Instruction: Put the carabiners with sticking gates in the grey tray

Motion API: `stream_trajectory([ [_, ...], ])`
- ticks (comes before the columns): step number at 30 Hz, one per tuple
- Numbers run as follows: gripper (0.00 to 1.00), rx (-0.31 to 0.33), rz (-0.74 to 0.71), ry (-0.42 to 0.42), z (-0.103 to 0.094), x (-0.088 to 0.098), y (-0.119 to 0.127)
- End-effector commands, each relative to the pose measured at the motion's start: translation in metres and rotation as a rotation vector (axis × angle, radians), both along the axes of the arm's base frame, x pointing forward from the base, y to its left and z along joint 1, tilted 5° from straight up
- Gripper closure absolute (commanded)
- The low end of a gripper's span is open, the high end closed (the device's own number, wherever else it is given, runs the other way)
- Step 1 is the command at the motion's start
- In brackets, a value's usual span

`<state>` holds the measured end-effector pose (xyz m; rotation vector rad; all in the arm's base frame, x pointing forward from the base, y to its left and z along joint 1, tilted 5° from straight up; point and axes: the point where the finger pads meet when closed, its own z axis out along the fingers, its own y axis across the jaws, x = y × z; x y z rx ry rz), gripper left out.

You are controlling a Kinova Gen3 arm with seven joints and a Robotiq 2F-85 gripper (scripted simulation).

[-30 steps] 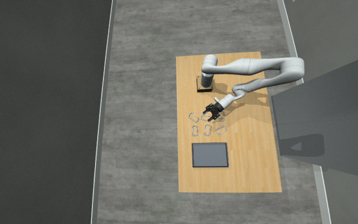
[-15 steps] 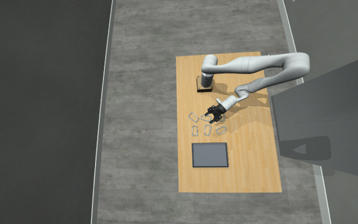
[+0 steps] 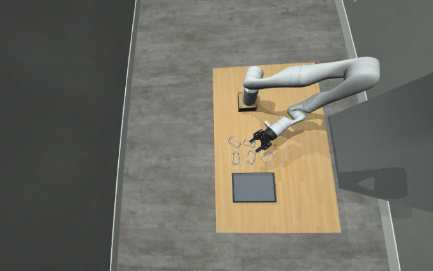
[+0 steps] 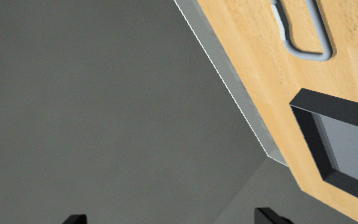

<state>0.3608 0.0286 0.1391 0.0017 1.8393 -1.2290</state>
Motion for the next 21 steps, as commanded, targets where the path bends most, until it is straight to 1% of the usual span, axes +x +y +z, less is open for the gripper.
stream_trajectory([
  [1,0.0,0.016,-0.007,-0.007,0.03,0.019,0.011],
  [12,0.0,0.016,-0.007,-0.007,0.03,0.019,0.011],
  [13,0.0,0.008,-0.006,-0.005,0.069,0.045,0.026],
  [21,0.0,0.008,-0.006,-0.005,0.069,0.045,0.026],
])
